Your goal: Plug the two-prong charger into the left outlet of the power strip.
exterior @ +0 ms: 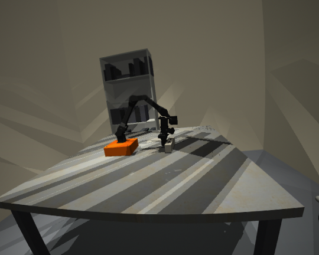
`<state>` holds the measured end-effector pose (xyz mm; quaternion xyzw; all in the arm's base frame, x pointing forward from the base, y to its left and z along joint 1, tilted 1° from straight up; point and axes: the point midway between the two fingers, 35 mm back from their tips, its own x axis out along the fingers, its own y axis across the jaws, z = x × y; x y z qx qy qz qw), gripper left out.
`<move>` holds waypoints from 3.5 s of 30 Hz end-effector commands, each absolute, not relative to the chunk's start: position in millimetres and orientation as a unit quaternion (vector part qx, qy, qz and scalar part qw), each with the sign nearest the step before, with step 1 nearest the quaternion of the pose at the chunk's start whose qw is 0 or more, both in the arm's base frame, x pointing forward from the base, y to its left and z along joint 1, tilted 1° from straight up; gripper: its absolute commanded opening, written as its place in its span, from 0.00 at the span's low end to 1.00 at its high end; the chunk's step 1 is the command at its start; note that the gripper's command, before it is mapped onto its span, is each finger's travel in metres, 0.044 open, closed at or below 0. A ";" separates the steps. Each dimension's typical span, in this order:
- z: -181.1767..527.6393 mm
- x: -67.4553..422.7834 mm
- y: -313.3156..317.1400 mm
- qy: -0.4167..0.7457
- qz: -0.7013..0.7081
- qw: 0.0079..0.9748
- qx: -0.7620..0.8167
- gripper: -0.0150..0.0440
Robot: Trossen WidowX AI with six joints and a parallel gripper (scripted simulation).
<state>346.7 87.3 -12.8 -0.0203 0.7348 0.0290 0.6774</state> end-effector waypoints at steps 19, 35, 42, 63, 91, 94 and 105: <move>-13.2 361.0 89.1 0.726 0.031 0.687 -0.020 0.25; -13.6 352.4 87.8 0.736 0.029 0.676 -0.021 0.30; -13.6 352.4 87.8 0.736 0.029 0.676 -0.021 0.61; -13.6 349.8 87.6 0.734 0.030 0.678 -0.021 1.00; -13.9 342.7 87.1 0.728 0.031 0.684 -0.021 1.00; -13.9 341.9 87.1 0.728 0.031 0.685 -0.021 1.00; -13.9 337.9 86.9 0.727 0.031 0.686 -0.020 1.00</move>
